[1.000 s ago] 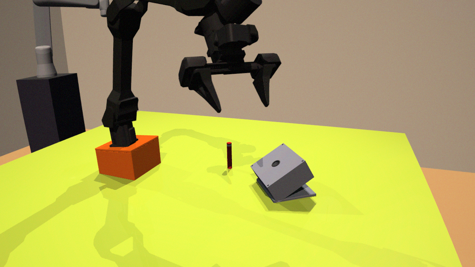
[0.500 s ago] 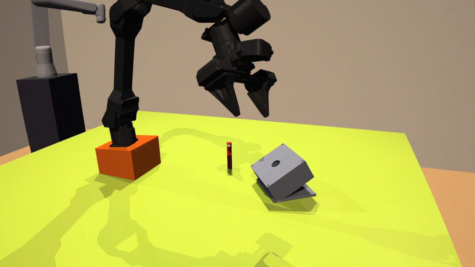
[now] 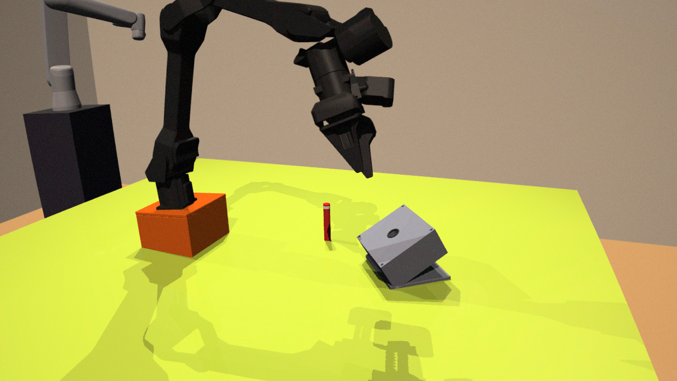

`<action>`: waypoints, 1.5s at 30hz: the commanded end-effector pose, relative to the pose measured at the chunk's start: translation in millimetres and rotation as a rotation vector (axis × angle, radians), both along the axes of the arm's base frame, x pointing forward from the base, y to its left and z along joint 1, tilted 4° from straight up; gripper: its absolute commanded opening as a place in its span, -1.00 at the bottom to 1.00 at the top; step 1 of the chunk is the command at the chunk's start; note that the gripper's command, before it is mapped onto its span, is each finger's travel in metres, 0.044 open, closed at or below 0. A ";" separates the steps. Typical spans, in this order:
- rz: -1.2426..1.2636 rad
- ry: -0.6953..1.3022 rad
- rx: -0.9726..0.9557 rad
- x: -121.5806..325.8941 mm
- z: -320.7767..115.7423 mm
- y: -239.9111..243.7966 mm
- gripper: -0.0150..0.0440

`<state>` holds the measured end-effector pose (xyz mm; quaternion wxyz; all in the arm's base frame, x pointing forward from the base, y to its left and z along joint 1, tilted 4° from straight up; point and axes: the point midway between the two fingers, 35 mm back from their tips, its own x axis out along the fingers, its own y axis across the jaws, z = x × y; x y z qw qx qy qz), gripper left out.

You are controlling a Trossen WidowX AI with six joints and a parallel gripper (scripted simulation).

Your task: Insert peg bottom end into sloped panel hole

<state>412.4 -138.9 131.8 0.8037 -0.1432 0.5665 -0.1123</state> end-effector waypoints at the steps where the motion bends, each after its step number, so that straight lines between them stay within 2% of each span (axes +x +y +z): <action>1: 0.098 0.044 -0.007 -1.4 -5.4 11.7 1.00; 45: 1.422 0.488 -0.137 -43.4 -66.7 138.9 1.00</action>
